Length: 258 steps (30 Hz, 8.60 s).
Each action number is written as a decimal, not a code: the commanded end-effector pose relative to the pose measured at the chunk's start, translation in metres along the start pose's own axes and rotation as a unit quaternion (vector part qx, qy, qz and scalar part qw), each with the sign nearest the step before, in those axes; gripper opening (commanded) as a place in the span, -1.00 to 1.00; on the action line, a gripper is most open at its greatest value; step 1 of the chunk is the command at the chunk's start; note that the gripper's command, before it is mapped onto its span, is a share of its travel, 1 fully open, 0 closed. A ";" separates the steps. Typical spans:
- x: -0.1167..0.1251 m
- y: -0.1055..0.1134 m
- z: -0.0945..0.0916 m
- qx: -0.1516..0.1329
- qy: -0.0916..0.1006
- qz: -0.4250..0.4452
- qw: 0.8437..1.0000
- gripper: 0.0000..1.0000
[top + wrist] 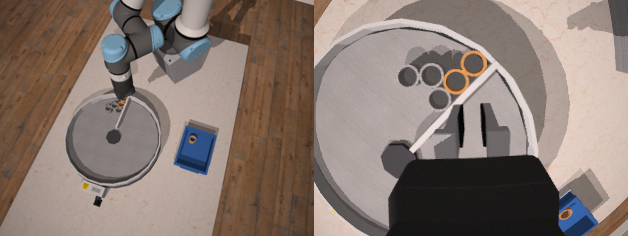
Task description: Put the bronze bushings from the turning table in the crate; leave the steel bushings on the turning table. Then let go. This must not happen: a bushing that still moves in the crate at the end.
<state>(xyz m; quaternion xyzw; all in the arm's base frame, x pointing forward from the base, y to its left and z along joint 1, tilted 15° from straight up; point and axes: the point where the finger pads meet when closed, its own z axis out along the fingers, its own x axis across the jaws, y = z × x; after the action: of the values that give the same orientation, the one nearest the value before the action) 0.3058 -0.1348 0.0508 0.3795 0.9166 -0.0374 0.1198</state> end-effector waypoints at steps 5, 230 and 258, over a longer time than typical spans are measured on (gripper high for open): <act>-0.002 -0.003 0.004 0.001 -0.002 0.019 1.000 -0.21; -0.006 -0.046 0.116 0.000 -0.007 0.278 0.961 -1.00; -0.006 -0.046 0.116 0.000 -0.007 0.278 0.961 -1.00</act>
<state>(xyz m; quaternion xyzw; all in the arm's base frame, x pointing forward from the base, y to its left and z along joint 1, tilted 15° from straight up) 0.2994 -0.1904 -0.0612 0.6192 0.7742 -0.0049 0.1313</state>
